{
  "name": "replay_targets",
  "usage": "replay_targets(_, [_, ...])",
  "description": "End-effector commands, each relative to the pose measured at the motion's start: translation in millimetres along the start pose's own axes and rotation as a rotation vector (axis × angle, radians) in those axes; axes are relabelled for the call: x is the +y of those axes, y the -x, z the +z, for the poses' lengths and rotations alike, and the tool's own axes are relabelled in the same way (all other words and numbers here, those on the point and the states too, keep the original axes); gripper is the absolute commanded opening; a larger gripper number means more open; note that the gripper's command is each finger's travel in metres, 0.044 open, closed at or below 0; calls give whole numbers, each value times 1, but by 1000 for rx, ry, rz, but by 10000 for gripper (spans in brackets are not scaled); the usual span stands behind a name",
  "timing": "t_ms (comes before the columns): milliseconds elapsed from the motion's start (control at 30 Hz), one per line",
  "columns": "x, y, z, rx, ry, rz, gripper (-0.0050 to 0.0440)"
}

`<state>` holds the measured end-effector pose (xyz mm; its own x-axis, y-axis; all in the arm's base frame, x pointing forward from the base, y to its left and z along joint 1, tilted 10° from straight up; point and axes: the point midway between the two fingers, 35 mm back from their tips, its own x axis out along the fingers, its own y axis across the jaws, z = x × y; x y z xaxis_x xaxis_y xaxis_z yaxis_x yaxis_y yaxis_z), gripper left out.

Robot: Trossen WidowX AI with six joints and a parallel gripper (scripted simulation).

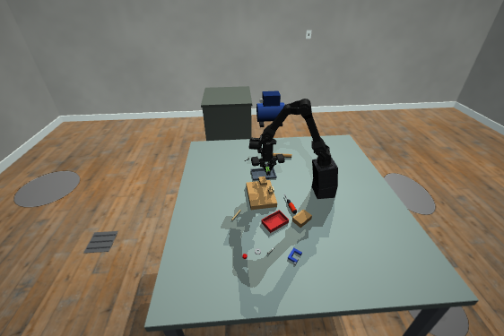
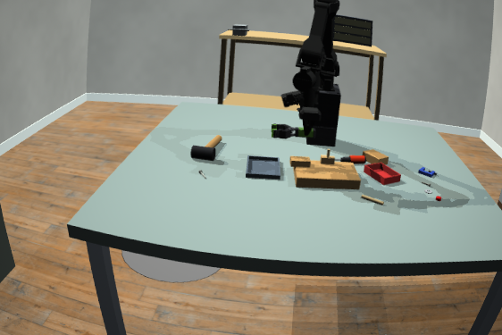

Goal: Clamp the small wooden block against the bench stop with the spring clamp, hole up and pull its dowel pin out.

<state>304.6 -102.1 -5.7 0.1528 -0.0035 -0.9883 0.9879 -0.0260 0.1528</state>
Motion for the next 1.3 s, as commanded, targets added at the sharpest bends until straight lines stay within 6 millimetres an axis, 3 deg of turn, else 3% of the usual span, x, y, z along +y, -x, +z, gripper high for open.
replay_targets(0, [2, -1, -4, -5, 0, -1, 0])
replay_targets(1267, [11, -4, -43, -7, 1, -5, 0])
